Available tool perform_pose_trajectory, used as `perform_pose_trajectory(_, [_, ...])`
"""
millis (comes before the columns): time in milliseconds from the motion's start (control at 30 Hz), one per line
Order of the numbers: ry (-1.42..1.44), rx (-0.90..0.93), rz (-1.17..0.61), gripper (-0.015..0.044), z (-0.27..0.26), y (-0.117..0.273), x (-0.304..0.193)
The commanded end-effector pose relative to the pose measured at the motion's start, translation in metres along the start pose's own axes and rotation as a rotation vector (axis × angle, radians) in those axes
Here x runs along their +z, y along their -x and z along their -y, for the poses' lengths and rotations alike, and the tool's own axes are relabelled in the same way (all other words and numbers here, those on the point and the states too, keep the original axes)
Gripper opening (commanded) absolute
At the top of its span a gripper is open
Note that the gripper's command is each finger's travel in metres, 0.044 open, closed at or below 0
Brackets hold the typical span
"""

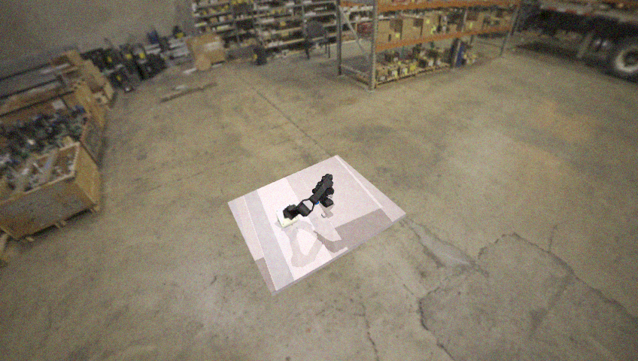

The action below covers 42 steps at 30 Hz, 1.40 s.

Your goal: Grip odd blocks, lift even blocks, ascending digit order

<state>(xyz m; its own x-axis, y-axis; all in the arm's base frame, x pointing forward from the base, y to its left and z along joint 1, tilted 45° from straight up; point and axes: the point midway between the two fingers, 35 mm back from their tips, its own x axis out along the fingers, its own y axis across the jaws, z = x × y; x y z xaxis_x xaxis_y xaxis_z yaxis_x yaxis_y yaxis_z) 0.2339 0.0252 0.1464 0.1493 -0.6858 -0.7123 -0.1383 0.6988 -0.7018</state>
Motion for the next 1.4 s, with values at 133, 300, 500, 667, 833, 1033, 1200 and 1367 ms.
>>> perform_pose_trajectory(133, [-0.005,0.009,0.002,0.012,-0.017,0.006,0.013])
perform_pose_trajectory(300, [-0.004,0.021,0.005,0.012,-0.081,0.013,0.046])
perform_pose_trajectory(500, [-0.007,0.023,0.005,0.012,-0.171,0.013,0.064])
perform_pose_trajectory(667, [-0.01,0.017,0.005,0.012,-0.227,0.006,0.063])
perform_pose_trajectory(833, [-0.01,0.017,0.005,0.012,-0.227,0.006,0.063])
perform_pose_trajectory(1033, [-0.01,0.017,0.006,0.0225,-0.229,-0.035,0.066])
perform_pose_trajectory(1200, [-0.011,0.014,0.006,0.0356,-0.227,-0.075,0.064])
perform_pose_trajectory(1367, [-0.011,0.014,0.006,0.04,-0.227,-0.077,0.064])
